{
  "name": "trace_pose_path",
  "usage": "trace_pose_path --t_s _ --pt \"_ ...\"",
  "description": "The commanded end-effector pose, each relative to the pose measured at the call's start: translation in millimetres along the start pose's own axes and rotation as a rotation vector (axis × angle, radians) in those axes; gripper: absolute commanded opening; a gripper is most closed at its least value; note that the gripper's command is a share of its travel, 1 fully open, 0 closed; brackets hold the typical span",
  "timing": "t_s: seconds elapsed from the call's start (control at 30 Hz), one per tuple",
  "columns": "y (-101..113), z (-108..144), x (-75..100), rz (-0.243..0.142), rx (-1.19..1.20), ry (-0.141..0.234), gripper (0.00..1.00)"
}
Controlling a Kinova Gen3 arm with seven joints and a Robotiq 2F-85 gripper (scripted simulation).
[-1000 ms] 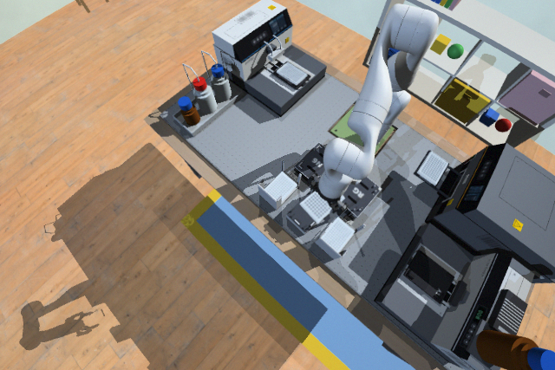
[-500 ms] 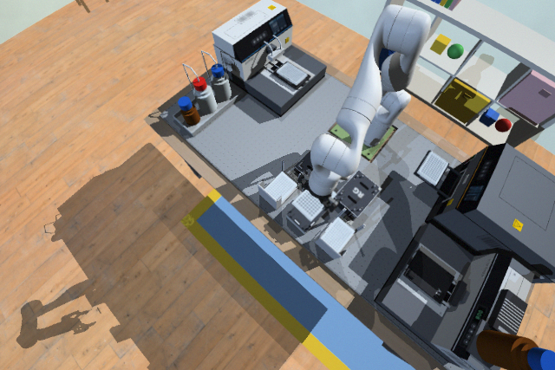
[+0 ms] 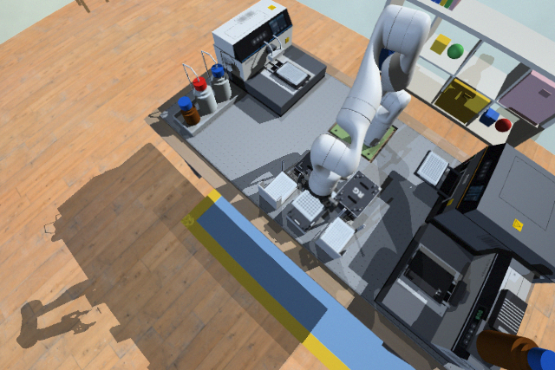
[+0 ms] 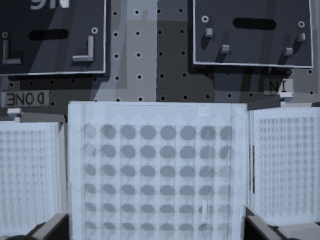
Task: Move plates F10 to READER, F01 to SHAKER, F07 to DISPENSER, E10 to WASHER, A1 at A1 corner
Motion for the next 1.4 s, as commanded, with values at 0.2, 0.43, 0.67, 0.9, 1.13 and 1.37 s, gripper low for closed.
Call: trace_pose_path --t_s 0.2,0.43,0.67,0.9,1.13,1.37 --pt "0 0 -7.9 -0.002 0.0 0.0 0.94" --pt "0 0 -17.3 -0.002 0.0 0.0 0.94" --pt "0 0 -26.6 -0.002 0.0 0.0 0.94" --pt "0 0 -33.3 -0.002 0.0 0.0 0.94" --pt "0 0 -42.6 -0.002 0.0 0.0 0.94" --pt "0 0 -49.2 -0.002 0.0 0.0 0.94"
Point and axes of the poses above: the point where the finger pads meet when closed, its own x axis back along the fingers, its own z axis across the jaws, y = z × x, the point moved 6 cm from there along x, back along the fingers, and after that the axes turned 3 degrees about x, right-handed, at the moved point
